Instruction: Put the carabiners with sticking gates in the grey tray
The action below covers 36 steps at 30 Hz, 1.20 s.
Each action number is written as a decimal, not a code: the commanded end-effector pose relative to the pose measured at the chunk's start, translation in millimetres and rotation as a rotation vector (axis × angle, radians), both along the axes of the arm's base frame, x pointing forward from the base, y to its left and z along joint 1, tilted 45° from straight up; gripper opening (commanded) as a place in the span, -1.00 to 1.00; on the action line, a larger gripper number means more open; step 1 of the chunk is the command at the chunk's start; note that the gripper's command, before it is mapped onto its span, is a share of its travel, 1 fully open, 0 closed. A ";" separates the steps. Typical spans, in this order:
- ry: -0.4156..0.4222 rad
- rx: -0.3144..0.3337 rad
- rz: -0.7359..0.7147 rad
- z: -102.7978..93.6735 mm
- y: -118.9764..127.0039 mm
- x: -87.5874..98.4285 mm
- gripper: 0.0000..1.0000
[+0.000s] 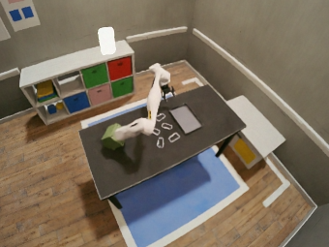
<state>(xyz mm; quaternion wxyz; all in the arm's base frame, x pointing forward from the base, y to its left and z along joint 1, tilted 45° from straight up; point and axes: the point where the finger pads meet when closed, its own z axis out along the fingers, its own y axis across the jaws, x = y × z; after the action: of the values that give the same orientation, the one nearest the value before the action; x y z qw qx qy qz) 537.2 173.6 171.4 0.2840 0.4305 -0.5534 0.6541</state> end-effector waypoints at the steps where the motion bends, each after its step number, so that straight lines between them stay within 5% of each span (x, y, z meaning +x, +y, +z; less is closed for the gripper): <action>1: -0.001 0.001 0.001 0.8 1.0 -0.2 1.00; 34: -0.001 0.001 0.001 0.8 1.0 -0.2 1.00; 35: -0.067 0.057 -0.085 42.7 -54.6 -0.2 1.00; 36: -0.067 0.057 -0.085 43.3 -55.3 -0.1 1.00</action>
<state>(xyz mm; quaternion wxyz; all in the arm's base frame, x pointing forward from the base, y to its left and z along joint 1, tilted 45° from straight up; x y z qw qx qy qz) 535.5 168.9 174.4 0.2857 0.4270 -0.5567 0.6528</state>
